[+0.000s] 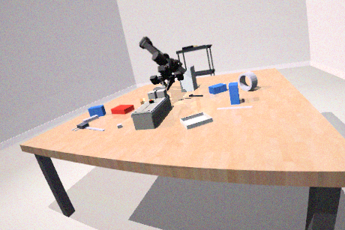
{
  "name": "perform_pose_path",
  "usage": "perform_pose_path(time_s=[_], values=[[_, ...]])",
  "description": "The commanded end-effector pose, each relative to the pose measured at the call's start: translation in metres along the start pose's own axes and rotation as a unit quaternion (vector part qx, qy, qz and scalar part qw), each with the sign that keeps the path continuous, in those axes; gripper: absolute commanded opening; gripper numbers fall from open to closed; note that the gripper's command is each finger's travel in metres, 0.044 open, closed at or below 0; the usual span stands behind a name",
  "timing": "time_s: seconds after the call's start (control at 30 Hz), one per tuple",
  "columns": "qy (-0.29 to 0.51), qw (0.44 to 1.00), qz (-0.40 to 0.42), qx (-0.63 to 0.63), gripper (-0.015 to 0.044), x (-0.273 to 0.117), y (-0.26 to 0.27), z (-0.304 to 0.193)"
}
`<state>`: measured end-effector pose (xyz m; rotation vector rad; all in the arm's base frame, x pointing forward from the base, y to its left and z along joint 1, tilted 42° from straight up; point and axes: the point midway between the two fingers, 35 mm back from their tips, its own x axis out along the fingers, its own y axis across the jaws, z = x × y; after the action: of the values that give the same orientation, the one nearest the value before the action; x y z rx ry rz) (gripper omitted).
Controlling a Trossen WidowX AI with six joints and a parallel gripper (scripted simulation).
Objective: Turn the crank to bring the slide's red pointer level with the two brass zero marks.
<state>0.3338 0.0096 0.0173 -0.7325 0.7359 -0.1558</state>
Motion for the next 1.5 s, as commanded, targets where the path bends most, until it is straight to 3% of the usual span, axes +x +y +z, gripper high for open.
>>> perform_pose_path(time_s=[0.0, 1.47], values=[[-0.002, 1.0, -0.002, -0.001, 0.0, -0.002, -0.003, 0.002], [-0.002, 1.0, -0.002, -0.002, 0.0, -0.006, -0.033, 0.006]])
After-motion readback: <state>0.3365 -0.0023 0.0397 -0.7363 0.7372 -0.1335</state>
